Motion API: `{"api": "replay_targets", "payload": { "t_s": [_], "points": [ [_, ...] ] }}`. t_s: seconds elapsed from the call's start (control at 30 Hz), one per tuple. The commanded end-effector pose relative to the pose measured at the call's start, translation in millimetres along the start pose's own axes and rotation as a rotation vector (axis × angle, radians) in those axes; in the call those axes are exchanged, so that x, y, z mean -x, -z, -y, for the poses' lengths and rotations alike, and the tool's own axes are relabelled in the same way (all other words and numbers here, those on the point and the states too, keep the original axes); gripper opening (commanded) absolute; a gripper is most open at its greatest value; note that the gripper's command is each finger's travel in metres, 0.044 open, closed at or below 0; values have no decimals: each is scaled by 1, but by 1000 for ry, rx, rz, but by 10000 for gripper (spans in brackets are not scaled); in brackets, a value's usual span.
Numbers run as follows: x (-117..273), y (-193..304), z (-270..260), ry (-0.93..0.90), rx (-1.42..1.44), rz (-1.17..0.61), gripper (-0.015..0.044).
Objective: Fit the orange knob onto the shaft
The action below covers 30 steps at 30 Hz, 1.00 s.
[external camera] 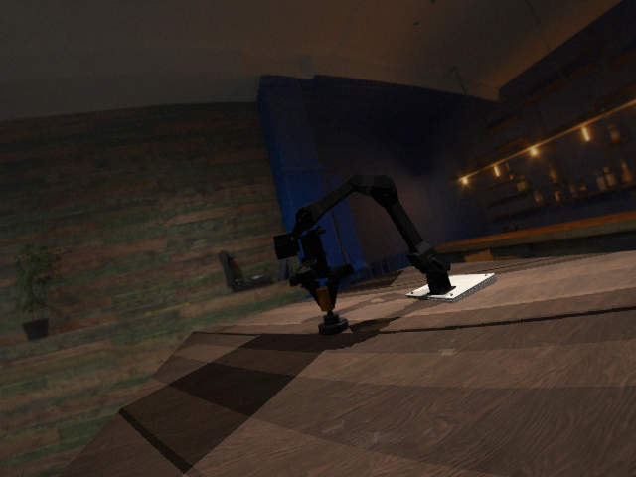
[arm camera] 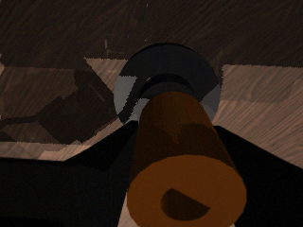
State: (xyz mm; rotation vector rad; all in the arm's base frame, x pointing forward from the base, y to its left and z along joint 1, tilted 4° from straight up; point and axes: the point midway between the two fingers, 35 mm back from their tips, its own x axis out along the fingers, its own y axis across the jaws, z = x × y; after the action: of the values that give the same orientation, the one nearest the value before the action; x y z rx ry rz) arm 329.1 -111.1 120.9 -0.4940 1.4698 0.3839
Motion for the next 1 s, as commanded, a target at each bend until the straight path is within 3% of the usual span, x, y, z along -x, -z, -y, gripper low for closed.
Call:
{"api": "replay_targets", "payload": {
  "t_s": [0.0, 0.5, 0.73, 0.97],
  "points": [
    [0, -1, 0, 0, 5, 5, 0],
    [4, 2, -3, 0, 5, 5, 0],
    [6, 4, -5, 0, 205, 5, 0],
    [5, 3, -5, 0, 215, 5, 0]
  ]
}}
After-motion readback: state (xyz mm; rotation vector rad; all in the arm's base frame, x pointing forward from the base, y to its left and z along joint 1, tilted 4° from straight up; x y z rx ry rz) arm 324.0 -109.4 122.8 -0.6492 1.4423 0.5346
